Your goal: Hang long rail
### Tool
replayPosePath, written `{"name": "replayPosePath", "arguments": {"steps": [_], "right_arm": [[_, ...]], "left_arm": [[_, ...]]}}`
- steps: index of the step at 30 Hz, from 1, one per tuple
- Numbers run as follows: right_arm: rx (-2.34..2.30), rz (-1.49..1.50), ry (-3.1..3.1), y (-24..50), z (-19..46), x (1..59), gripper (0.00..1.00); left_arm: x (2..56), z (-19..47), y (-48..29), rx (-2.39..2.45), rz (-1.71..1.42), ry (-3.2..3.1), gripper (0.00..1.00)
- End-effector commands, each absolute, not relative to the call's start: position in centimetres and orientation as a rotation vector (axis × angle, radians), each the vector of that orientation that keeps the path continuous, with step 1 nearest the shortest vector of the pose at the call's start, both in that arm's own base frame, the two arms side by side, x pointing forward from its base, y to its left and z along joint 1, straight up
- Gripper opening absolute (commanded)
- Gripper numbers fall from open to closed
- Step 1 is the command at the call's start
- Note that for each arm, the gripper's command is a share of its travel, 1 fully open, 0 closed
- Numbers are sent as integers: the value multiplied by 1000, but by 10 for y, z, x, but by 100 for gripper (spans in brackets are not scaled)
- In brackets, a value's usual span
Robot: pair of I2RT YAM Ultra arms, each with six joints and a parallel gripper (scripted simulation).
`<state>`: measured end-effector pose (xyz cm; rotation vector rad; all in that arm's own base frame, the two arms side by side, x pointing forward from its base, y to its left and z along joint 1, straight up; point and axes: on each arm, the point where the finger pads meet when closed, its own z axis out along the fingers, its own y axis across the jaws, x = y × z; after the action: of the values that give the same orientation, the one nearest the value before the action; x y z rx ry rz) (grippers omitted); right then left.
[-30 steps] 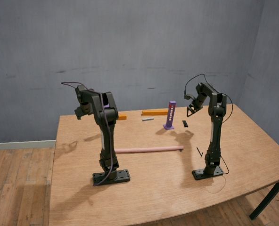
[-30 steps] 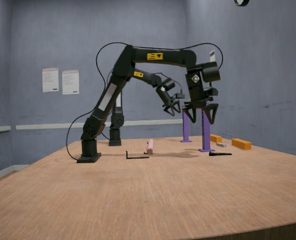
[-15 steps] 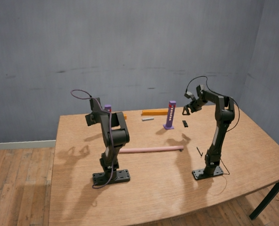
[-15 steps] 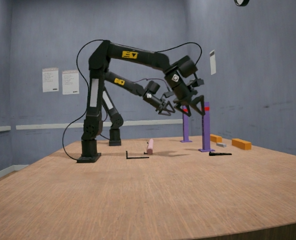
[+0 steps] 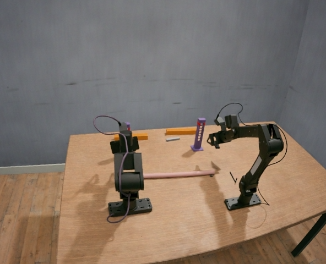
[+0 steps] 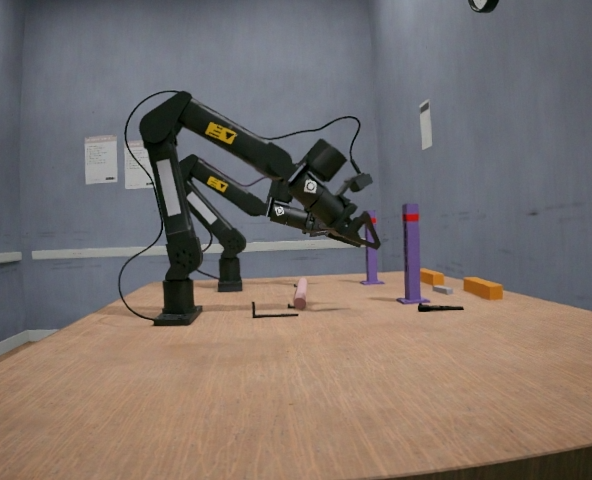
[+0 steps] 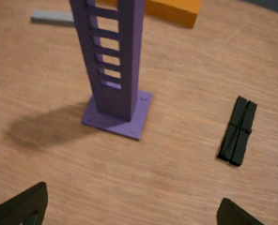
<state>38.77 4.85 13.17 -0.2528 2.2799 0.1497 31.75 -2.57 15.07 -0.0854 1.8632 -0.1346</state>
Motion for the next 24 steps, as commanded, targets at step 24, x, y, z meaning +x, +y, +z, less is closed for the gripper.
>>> {"name": "replayPosePath", "arguments": {"steps": [24], "right_arm": [[96, 80, 1823, 93, 156, 382, 100]], "left_arm": [[302, 151, -49, -49, -99, 1663, 100]]}}
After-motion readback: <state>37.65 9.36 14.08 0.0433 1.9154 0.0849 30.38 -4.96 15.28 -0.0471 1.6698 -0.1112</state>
